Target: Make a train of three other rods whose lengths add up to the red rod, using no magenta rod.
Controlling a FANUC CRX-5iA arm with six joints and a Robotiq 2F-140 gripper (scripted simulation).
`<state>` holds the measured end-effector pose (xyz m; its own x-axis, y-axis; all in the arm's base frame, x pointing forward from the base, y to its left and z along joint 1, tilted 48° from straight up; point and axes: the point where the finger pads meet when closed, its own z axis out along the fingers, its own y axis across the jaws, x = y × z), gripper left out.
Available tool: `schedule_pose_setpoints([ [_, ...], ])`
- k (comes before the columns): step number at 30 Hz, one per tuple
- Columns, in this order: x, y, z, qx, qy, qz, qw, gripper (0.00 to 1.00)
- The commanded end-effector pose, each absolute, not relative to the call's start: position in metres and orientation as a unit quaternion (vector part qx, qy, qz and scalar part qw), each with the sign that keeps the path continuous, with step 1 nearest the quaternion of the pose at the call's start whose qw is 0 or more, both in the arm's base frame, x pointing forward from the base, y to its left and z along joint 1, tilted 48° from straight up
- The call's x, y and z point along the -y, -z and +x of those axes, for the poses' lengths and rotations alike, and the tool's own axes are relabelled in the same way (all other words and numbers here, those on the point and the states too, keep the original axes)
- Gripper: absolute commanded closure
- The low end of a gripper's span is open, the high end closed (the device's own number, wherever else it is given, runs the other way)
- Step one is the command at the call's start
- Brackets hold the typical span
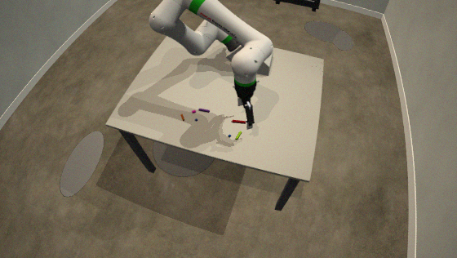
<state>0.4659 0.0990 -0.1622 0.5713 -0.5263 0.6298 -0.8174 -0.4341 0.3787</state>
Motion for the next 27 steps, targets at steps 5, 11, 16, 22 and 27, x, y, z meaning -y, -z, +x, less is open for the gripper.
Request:
schedule_pose_setpoints([
  [5,-0.109,0.172,0.479,0.514,-0.262,0.757,0.308,0.00],
  [11,-0.116,0.178,0.487,0.575,-0.286,0.711,0.285,0.00],
  [16,-0.121,0.183,0.494,0.623,-0.306,0.670,0.264,0.00],
  [22,-0.126,0.189,0.501,0.673,-0.325,0.619,0.240,0.00],
  [27,-0.130,0.194,0.508,0.715,-0.341,0.571,0.217,0.00],
])
